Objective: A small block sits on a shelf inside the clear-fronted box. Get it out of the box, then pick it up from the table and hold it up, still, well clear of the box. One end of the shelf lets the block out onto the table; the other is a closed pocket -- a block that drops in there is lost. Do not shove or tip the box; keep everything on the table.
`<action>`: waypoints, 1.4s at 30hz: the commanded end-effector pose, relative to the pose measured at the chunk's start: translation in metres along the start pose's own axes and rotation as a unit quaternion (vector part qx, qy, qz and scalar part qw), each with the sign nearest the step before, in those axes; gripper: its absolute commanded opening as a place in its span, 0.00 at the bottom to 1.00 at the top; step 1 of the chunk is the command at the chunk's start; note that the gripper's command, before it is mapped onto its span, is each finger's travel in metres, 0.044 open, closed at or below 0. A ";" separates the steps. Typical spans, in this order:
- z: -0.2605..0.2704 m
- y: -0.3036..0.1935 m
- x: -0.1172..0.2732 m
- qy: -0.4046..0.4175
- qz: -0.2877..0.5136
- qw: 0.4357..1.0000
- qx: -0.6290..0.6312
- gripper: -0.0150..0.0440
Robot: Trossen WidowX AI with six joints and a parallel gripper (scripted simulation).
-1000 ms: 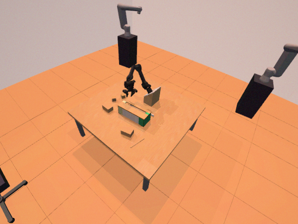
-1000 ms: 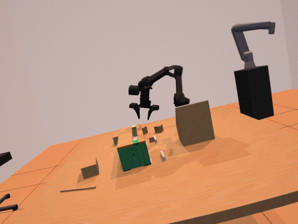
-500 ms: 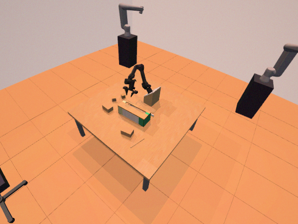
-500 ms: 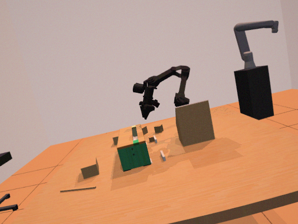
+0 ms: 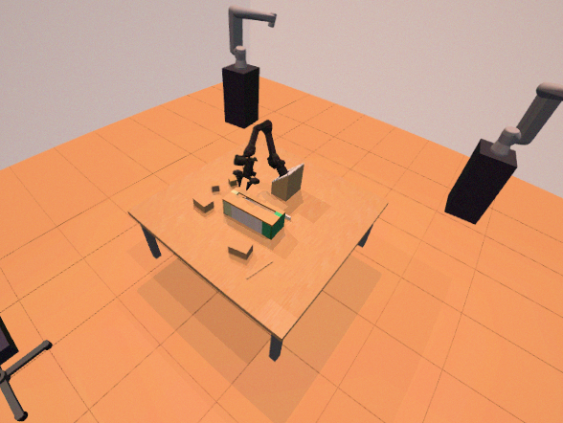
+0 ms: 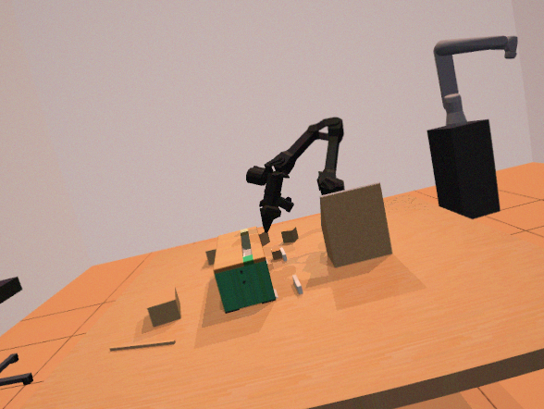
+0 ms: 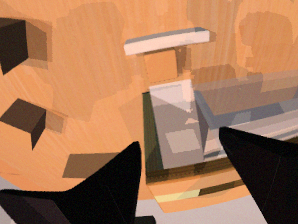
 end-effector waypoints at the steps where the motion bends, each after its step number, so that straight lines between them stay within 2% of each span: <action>1: -0.005 0.024 -0.034 0.004 -0.001 1.000 0.006 0.74; 42: -0.007 0.046 -0.090 0.005 -0.001 1.000 0.007 0.74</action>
Point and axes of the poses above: the point midway between the two fingers, 35 mm back from their tips, its own x axis back along the fingers, its own z axis across the jaws, y = z × x, the point moved 3 cm from there along x, back along the fingers, and after that the axes turned 11 degrees about x, right-handed, at the moved point
